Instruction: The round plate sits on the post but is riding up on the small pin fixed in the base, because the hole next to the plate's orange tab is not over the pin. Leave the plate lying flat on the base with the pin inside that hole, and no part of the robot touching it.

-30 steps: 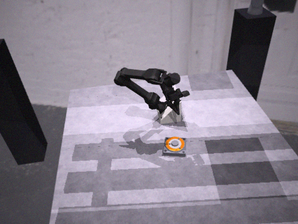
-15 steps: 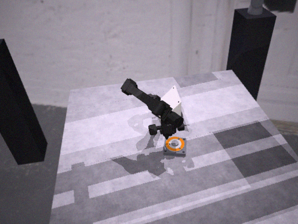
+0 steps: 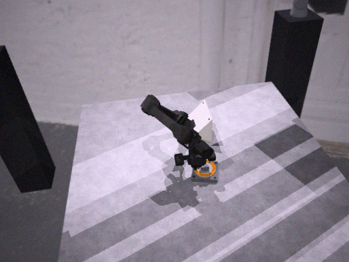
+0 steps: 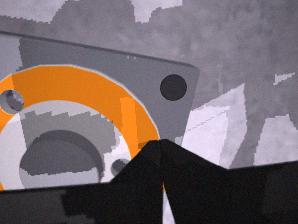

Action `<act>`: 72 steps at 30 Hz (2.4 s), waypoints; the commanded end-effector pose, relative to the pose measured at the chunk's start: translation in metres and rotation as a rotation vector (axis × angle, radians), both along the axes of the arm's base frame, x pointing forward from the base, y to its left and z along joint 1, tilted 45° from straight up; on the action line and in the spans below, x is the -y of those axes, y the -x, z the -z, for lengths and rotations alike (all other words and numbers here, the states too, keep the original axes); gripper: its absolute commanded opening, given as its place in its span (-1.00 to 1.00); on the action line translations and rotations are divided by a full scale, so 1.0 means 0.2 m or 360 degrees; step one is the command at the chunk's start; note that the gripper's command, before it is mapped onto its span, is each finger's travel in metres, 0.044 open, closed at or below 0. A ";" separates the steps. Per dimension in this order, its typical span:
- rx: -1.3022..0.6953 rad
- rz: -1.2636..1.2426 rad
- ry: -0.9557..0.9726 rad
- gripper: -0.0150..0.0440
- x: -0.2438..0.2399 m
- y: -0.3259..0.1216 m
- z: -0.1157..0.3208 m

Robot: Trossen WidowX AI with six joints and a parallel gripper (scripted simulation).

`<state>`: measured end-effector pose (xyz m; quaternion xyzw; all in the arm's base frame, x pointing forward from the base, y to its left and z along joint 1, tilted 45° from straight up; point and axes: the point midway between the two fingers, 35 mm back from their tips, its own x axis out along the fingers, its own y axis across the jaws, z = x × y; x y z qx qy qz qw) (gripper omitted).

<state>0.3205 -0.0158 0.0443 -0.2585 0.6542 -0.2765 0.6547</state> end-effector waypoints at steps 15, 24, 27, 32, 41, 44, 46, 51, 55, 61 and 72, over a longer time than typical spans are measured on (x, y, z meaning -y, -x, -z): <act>0.0003 -0.0012 0.0007 -0.49 0.01 0.08 0.01; 0.0002 -0.0012 0.0007 -0.49 0.01 0.11 0.02; 0.0002 -0.0012 0.0006 -0.49 0.01 0.12 0.02; 0.0002 -0.0012 0.0006 -0.49 0.00 0.14 0.02; 0.0001 -0.0012 0.0006 -0.49 0.00 0.17 0.03; 0.0001 -0.0012 0.0006 -0.49 0.00 0.18 0.03; 0.0001 -0.0012 0.0006 -0.49 -0.01 0.18 0.03; 0.0001 -0.0012 0.0006 -0.49 -0.01 0.19 0.04; 0.0001 -0.0012 0.0006 -0.49 -0.02 0.21 0.04; 0.0000 -0.0012 0.0006 -0.49 -0.02 0.22 0.05; 0.0000 -0.0012 0.0005 -0.49 -0.04 0.24 0.06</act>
